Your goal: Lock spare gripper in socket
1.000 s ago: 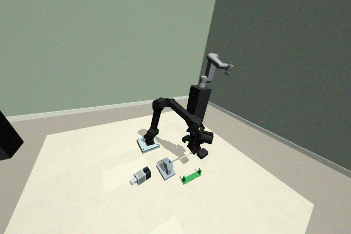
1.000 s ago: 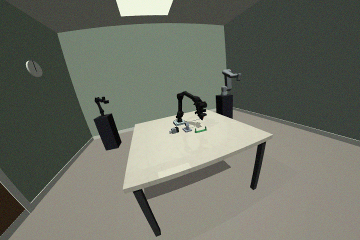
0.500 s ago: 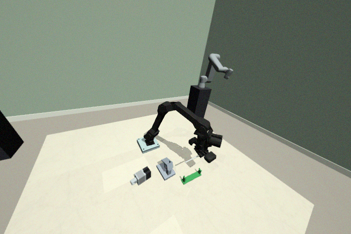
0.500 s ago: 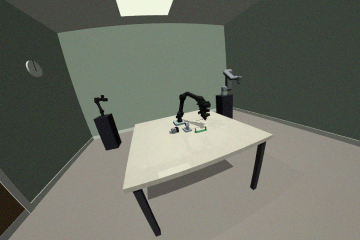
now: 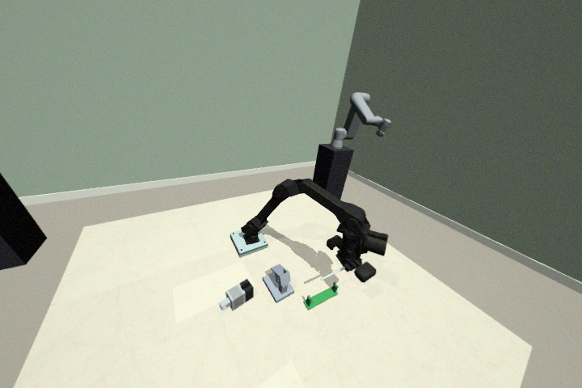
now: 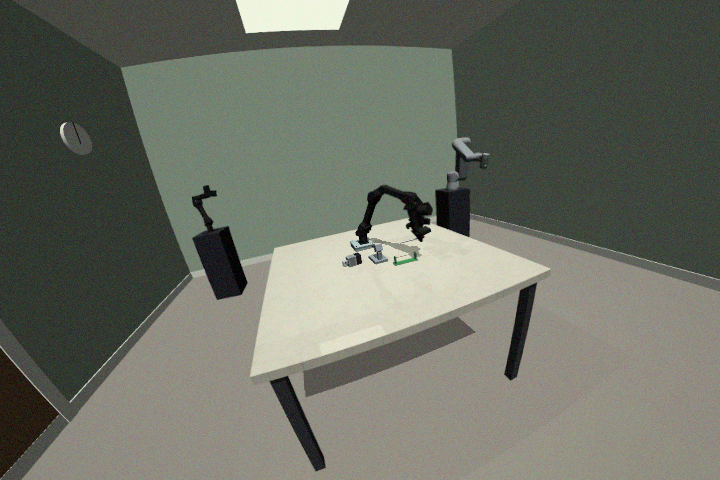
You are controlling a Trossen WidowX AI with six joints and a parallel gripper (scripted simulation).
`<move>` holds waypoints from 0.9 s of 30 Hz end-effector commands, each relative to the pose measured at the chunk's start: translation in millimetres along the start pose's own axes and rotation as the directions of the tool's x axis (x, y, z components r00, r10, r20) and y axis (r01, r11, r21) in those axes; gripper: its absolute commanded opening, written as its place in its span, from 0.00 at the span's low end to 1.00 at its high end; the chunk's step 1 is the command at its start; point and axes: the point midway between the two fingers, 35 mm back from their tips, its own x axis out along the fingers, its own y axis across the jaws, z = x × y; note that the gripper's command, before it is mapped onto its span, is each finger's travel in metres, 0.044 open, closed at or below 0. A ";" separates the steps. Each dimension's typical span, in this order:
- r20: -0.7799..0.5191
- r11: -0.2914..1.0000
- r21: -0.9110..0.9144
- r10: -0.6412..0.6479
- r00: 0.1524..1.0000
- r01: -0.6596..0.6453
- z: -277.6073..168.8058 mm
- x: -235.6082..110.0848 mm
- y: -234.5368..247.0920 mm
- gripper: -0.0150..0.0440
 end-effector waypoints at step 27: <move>0.008 1.000 0.009 -0.017 1.000 0.017 -8.4 41.5 -3.4 0.25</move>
